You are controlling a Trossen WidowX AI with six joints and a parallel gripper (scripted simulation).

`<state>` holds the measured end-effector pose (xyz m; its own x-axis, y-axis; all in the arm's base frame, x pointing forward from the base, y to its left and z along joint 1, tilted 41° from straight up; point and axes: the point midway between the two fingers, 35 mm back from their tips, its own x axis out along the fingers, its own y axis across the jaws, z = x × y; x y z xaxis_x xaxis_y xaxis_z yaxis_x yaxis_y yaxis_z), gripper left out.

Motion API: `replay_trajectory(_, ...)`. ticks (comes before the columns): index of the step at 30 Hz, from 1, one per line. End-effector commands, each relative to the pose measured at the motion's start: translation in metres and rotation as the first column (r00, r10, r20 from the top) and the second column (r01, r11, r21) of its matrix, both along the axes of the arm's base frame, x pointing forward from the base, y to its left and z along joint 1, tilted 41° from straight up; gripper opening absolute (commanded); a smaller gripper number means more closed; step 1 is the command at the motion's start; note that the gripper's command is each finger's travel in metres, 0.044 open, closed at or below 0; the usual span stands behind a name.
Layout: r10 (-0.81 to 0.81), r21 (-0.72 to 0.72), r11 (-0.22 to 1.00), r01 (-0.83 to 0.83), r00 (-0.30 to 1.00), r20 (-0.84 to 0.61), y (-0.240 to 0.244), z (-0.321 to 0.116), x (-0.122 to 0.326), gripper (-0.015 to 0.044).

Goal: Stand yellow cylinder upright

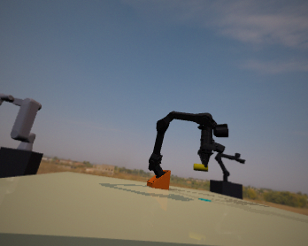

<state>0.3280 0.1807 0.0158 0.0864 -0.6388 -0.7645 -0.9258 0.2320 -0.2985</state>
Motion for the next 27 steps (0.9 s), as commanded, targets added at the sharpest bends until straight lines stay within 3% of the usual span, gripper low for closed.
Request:
replay_trajectory(1,0.004,0.0,1.0,-0.004,1.0,-0.009,0.006,-0.006,-0.002,0.0105)
replay_trajectory(27,-0.04,0.175,0.983,0.047,0.998,-0.044,-0.001,-0.022,-0.002,0.0105)
